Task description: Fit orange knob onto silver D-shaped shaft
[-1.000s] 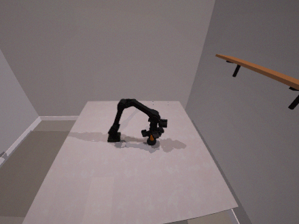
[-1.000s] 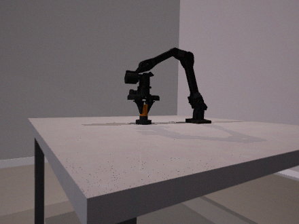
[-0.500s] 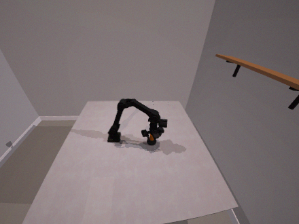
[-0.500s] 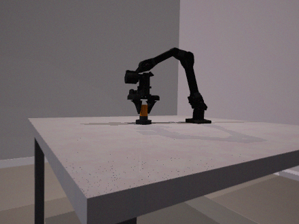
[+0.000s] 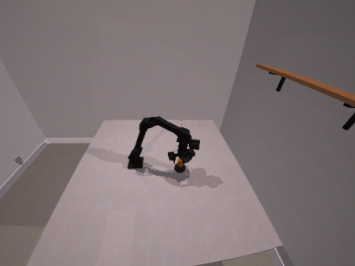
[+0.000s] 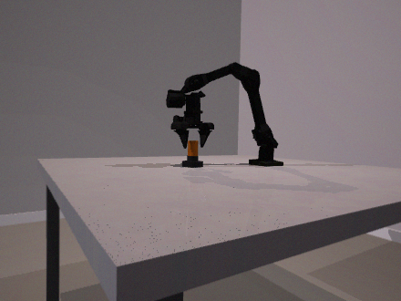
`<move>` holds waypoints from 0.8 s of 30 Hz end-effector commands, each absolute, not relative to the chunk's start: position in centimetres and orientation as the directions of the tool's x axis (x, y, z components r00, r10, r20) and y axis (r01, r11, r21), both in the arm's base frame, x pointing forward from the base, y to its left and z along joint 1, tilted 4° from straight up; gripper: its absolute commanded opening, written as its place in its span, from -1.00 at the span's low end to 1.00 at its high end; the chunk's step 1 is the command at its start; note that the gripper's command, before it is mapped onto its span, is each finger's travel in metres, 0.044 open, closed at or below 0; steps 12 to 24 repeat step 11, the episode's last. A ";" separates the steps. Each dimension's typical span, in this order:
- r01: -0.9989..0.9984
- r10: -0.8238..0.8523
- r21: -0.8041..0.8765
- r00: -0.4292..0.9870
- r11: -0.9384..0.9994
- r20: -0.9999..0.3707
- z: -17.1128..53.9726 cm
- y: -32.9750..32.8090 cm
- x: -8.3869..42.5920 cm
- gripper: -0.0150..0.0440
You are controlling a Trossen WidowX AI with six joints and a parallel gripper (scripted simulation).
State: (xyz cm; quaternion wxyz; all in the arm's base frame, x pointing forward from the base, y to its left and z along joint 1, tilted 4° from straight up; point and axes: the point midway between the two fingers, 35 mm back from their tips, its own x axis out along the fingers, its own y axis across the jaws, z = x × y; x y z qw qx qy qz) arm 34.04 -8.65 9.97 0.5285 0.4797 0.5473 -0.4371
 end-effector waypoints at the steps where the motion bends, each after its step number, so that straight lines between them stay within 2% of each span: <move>1: 0.986 0.054 0.055 0.047 0.160 -0.997 15.3 -9.1 34.2 1.00; 4: 0.986 0.055 0.053 0.045 0.160 -0.997 17.3 -9.2 33.8 1.00; 24: 0.986 0.055 0.054 0.045 0.160 -0.997 17.3 -9.1 34.1 1.00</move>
